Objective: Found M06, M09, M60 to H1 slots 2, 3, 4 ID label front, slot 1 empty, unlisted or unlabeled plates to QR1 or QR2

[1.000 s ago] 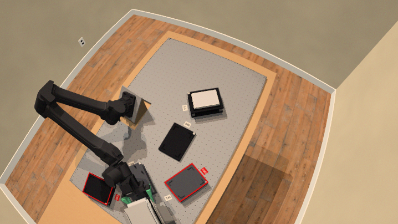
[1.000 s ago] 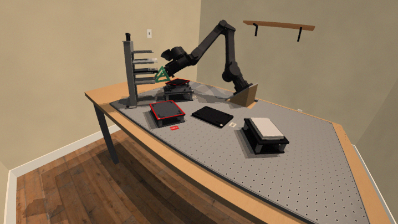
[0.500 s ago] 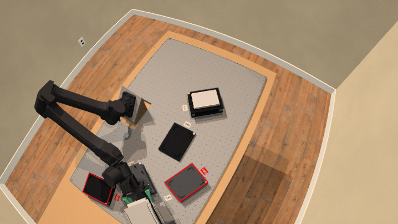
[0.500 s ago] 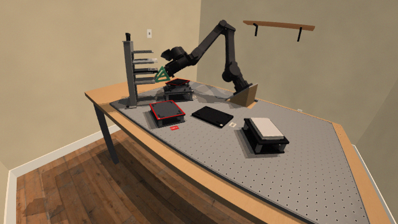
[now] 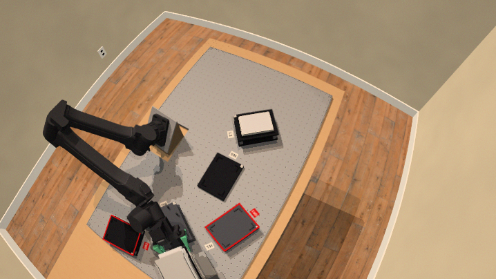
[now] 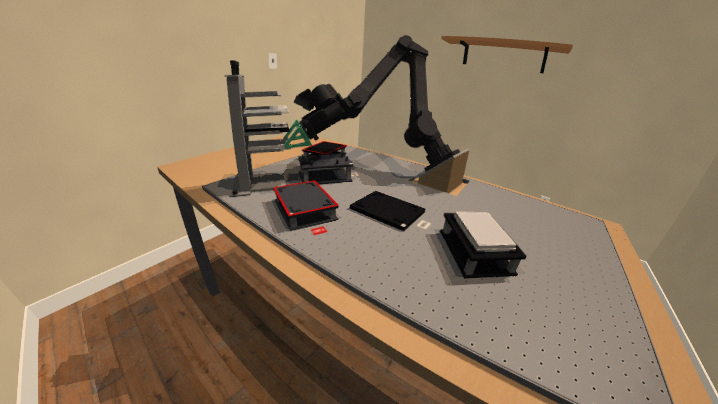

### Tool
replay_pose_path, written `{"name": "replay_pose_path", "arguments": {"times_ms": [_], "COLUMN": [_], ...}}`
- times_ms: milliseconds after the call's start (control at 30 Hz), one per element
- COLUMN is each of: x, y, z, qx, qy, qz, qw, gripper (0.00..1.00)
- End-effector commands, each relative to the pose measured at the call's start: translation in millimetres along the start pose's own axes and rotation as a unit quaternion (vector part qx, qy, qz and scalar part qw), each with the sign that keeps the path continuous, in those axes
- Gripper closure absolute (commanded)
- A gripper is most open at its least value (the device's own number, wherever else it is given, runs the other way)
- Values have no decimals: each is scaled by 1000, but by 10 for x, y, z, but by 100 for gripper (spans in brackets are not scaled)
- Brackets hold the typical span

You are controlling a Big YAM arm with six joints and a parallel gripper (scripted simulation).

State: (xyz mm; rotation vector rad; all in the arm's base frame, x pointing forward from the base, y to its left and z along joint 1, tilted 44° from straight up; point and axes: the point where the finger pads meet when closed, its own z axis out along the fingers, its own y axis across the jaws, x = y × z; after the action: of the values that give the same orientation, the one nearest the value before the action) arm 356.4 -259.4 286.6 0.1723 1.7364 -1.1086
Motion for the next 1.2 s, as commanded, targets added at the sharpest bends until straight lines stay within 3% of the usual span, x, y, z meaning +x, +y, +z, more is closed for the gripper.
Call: {"name": "replay_pose_path", "arguments": {"times_ms": [0, 1167], "x": [15, 202], "y": [-65, -20], "z": [-55, -419], "qx": [6, 1], "qy": [0, -2], "qz": [-3, -4], "qw": [1000, 1000], "gripper": [14, 14]}}
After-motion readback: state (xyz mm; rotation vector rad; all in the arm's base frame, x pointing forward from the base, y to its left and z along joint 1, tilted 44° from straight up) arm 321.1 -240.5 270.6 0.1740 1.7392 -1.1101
